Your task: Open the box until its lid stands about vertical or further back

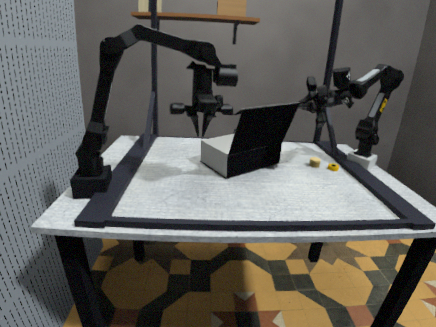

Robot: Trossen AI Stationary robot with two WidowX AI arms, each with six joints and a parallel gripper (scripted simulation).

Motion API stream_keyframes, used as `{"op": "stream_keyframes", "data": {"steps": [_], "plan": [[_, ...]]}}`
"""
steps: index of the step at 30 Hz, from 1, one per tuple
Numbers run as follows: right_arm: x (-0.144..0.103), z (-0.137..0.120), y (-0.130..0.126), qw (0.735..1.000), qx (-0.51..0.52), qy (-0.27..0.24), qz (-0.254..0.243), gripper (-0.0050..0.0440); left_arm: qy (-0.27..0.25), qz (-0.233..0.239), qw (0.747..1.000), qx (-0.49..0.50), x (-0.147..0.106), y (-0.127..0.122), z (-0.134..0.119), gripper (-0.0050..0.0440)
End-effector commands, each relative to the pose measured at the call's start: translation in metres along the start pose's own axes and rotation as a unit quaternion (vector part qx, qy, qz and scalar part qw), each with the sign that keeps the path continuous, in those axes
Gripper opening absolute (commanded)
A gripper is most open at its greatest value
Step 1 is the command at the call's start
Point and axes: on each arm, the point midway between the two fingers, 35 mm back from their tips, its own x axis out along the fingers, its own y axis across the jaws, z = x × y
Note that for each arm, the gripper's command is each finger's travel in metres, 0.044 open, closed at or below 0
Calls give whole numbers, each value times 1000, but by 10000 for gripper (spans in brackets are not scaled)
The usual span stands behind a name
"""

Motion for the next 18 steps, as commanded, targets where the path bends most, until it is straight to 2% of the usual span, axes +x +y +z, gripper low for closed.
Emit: {"op": "stream_keyframes", "data": {"steps": [1, 15, 16, 18], "plan": [[-12, 13, -15, 999, -24, 33, 23, 60, -6, -9, 1000, 7, -2, -8, 4, 4], [-11, 13, -13, 999, -24, 33, 22, 60, -6, -9, 1000, 7, -2, -8, 4, 4], [-11, 13, -13, 999, -24, 33, 22, 36, -6, -9, 1000, 7, -2, -8, 4, 4], [-11, 13, -13, 999, -24, 33, 22, 36, -6, -9, 1000, 7, -2, -8, 4, 4]]}}
